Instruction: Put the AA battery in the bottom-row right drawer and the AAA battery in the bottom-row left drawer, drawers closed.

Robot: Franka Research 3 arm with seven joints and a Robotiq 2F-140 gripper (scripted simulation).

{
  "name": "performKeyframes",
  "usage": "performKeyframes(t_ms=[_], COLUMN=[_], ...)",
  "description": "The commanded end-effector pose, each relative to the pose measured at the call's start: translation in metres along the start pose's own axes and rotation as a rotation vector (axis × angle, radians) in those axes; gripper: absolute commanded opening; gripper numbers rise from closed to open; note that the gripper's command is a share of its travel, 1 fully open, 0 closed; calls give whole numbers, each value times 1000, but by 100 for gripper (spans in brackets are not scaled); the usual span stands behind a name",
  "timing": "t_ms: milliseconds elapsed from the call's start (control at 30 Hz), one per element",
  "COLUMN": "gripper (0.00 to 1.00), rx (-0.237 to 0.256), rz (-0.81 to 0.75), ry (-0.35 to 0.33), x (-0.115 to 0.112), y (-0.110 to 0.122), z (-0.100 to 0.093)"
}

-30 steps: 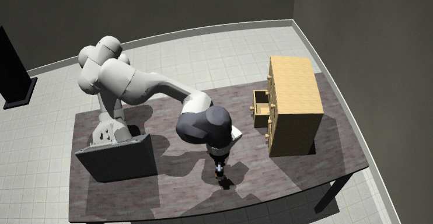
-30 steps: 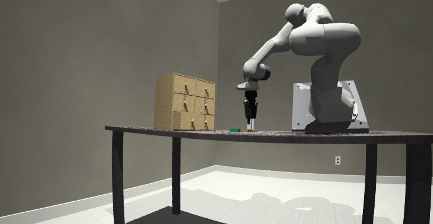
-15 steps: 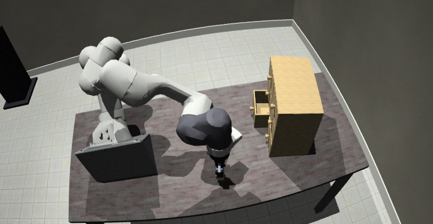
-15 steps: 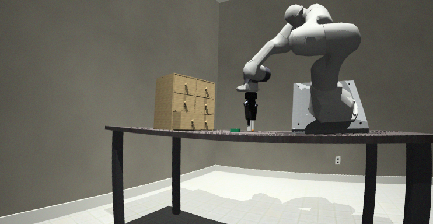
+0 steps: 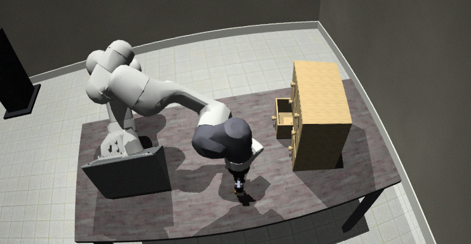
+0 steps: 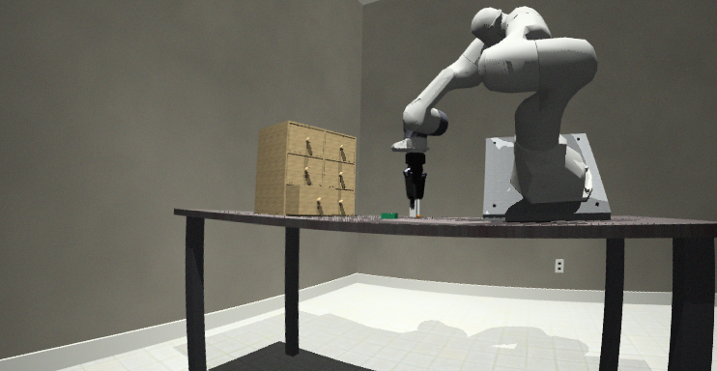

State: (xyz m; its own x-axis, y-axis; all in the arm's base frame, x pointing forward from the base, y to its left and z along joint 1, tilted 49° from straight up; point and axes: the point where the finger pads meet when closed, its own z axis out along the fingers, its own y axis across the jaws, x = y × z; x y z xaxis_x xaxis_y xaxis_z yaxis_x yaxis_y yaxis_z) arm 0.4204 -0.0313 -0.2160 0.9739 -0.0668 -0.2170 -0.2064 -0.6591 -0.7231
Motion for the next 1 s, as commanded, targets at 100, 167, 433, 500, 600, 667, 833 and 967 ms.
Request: performKeyframes(t_ms=[100,167,433,500,600,667,833,967], gripper=[3,3,3,3,3,3,3,3], rx=[-2,-2,-2,-2,-2,-2,-2,-2], rz=[2,2,2,2,2,2,2,2], ry=[0,0,0,0,0,0,0,0], x=[0,0,0,0,0,0,0,0], y=[0,0,0,0,0,0,0,0], z=[1,1,1,1,1,-1,-43,-87])
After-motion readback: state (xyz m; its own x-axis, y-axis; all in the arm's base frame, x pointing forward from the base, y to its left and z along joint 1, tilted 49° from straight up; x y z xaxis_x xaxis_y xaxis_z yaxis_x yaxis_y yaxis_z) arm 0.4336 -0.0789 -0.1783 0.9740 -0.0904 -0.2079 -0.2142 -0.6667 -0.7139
